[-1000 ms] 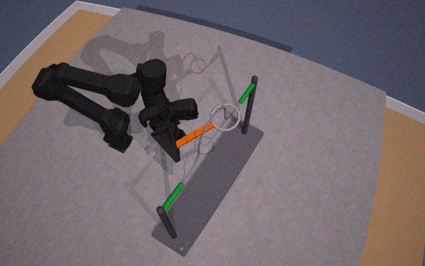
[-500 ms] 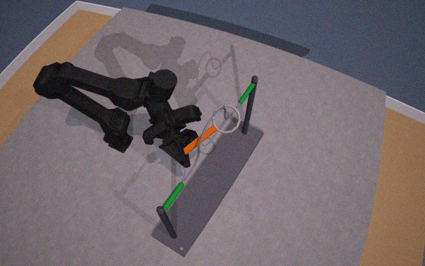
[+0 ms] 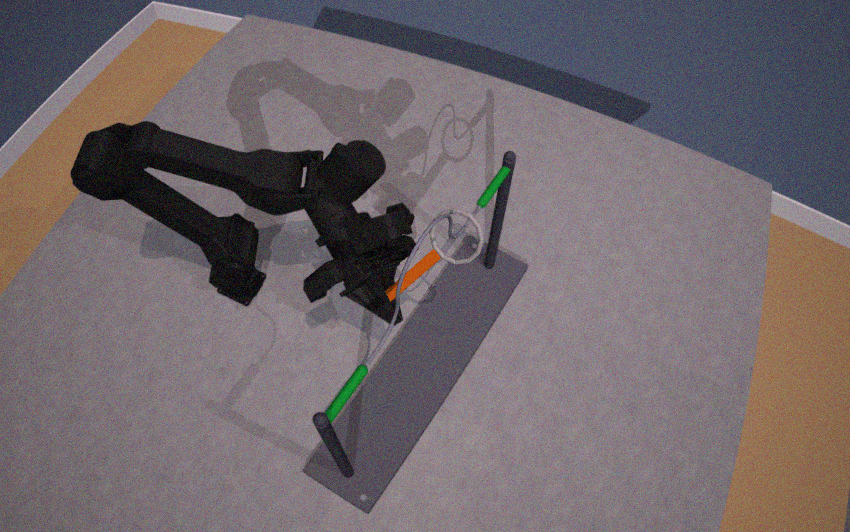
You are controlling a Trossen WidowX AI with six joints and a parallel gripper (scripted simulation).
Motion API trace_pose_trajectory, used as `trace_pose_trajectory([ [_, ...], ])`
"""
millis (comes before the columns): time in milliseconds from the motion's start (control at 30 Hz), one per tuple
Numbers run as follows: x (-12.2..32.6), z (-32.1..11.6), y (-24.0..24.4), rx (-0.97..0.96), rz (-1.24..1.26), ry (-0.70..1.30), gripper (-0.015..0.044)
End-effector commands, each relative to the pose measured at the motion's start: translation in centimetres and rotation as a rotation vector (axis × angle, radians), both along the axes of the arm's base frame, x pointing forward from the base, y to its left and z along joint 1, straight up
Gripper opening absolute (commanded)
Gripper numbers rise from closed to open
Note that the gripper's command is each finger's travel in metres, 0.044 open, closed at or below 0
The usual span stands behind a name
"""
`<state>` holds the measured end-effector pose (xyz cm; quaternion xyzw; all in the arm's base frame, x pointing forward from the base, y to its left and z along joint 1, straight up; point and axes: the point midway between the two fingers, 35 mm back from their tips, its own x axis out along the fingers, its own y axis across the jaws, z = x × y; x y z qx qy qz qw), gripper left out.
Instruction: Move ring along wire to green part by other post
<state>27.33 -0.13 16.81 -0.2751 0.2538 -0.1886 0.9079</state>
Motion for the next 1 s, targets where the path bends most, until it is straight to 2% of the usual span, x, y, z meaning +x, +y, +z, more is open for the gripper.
trace_pose_trajectory([
  [0, 0.2, -0.8, 1.4, 0.102, 0.003, -0.015, -0.0150],
  [533, 1.0, -2.6, 6.8, 0.438, 0.009, -0.063, -0.0150],
  [967, 1.4, -2.8, 9.9, 0.575, 0.011, -0.086, -0.0150],
])
